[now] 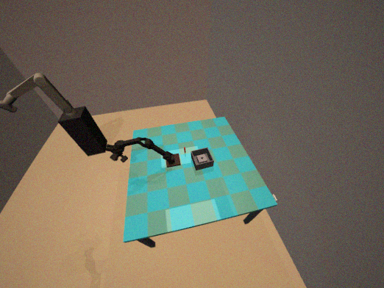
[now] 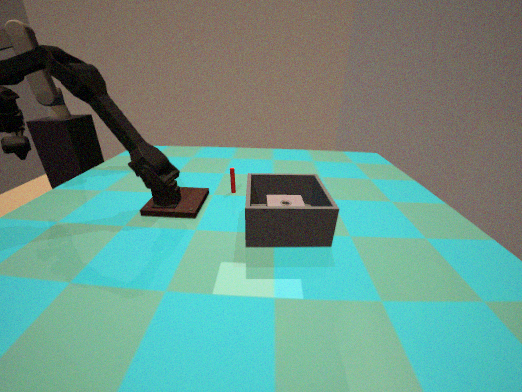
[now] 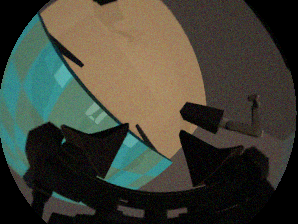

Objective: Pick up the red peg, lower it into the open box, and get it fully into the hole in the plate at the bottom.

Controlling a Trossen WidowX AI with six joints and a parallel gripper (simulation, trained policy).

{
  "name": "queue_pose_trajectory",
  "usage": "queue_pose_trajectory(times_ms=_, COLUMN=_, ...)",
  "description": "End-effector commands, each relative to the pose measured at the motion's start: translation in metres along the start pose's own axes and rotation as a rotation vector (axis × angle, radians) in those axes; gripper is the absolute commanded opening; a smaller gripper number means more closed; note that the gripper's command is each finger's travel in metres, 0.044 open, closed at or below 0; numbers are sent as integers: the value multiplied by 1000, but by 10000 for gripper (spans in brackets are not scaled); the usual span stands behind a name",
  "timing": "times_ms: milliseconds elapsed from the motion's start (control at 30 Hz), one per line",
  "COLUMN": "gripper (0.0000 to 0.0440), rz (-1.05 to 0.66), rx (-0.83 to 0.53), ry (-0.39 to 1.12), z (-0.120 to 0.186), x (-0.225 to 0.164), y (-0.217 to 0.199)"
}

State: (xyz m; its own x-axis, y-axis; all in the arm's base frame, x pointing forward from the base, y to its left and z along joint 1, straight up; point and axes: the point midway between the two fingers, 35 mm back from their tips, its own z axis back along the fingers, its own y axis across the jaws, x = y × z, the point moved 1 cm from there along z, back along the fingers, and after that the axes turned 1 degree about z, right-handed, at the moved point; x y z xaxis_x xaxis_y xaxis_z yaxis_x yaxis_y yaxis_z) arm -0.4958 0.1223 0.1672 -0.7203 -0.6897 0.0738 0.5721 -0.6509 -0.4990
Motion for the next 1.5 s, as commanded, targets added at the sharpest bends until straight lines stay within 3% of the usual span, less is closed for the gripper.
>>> queue_pose_trajectory(times_ms=0, gripper=419, rz=-31, rx=-13, ry=-11, z=3, x=-2, y=-5)
queue_pose_trajectory(times_ms=67, gripper=440, rz=-96, rx=-32, ry=-25, z=9, x=-8, y=-13)
queue_pose_trajectory(times_ms=767, gripper=440, rz=-819, rx=-112, ry=-41, z=43, x=-132, y=-70)
queue_pose_trajectory(times_ms=1467, gripper=440, rz=-1546, rx=-180, ry=36, z=80, x=-291, y=-63)
